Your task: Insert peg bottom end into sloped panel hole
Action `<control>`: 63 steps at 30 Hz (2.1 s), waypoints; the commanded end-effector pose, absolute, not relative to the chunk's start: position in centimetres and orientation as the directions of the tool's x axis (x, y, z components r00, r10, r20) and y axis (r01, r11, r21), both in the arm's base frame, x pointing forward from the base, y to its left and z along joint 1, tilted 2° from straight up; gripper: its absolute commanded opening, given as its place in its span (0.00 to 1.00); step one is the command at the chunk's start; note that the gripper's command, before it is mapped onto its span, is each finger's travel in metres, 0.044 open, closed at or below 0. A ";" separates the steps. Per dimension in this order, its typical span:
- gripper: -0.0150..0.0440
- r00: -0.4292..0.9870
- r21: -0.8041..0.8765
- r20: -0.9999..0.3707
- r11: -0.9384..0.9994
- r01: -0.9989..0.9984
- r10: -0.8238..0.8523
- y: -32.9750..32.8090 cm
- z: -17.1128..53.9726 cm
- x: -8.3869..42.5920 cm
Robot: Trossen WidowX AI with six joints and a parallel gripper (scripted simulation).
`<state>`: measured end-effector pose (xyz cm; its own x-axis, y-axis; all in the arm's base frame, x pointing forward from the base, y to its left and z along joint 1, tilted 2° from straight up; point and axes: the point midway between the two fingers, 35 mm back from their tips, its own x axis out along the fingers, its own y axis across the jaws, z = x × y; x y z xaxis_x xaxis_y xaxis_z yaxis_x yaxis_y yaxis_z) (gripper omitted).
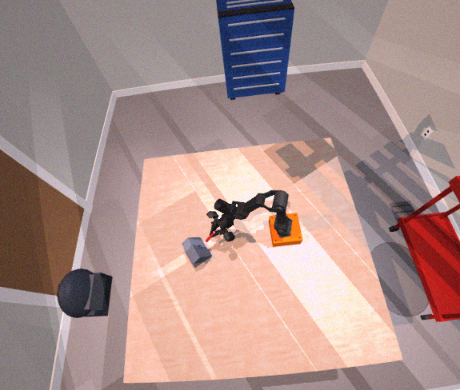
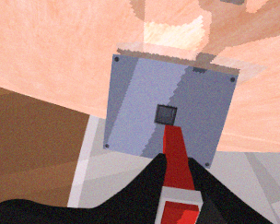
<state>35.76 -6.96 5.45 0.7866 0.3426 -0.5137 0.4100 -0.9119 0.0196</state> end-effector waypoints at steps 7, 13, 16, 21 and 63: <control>0.25 0.799 0.002 -0.498 -0.921 0.390 0.337 -6.8 5.0 36.7; 0.25 0.802 -0.003 -0.493 -0.923 0.385 0.336 -6.7 4.8 36.9; 0.25 0.806 -0.008 -0.488 -0.925 0.380 0.335 -6.6 4.6 37.1; 0.25 0.809 -0.012 -0.484 -0.926 0.376 0.335 -6.6 4.4 37.3; 0.25 0.806 -0.018 -0.485 -0.926 0.378 0.338 -5.8 3.4 38.9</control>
<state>38.80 -5.78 3.20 0.8053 0.3373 -0.4875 0.3757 -0.9265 -0.0206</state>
